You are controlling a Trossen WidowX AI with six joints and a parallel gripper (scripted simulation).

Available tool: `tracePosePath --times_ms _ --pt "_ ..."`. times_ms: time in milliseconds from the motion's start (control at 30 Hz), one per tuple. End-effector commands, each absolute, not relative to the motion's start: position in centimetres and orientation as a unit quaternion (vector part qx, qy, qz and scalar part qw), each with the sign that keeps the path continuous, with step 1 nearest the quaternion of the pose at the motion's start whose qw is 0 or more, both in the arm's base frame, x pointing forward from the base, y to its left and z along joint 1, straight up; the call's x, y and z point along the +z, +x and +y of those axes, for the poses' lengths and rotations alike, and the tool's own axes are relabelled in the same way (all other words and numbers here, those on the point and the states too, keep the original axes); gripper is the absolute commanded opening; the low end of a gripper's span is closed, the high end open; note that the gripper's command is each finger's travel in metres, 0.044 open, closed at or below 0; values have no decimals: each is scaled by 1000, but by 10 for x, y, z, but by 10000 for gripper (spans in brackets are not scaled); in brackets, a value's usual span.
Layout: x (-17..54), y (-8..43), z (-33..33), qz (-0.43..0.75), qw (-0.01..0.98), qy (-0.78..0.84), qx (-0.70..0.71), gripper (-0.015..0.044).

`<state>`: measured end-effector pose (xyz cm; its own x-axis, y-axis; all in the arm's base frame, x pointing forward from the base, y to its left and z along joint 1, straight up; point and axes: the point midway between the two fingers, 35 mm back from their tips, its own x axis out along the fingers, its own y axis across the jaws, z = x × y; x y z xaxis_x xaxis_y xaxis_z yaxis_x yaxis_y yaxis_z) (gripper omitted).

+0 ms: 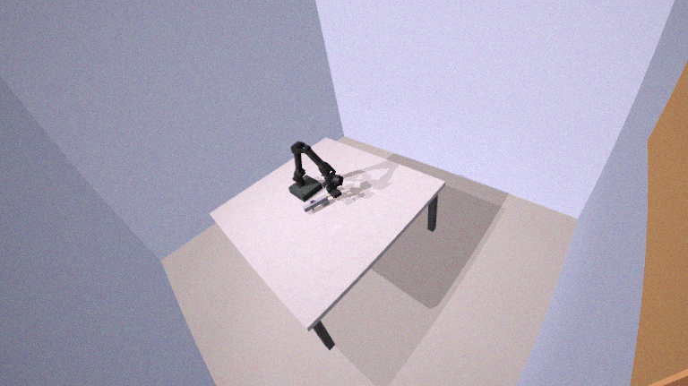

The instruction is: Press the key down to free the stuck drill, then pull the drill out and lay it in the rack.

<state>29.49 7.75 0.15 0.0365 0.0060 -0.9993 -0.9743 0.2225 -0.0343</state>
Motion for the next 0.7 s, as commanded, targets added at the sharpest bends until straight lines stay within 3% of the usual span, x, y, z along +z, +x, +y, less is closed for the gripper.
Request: tracePosePath --times_ms 0,167,667 --pt "2 295 78 541 564 -447 434 33" --pt "2 295 78 541 564 -447 434 0" --pt "6 294 78 542 563 -447 436 0"
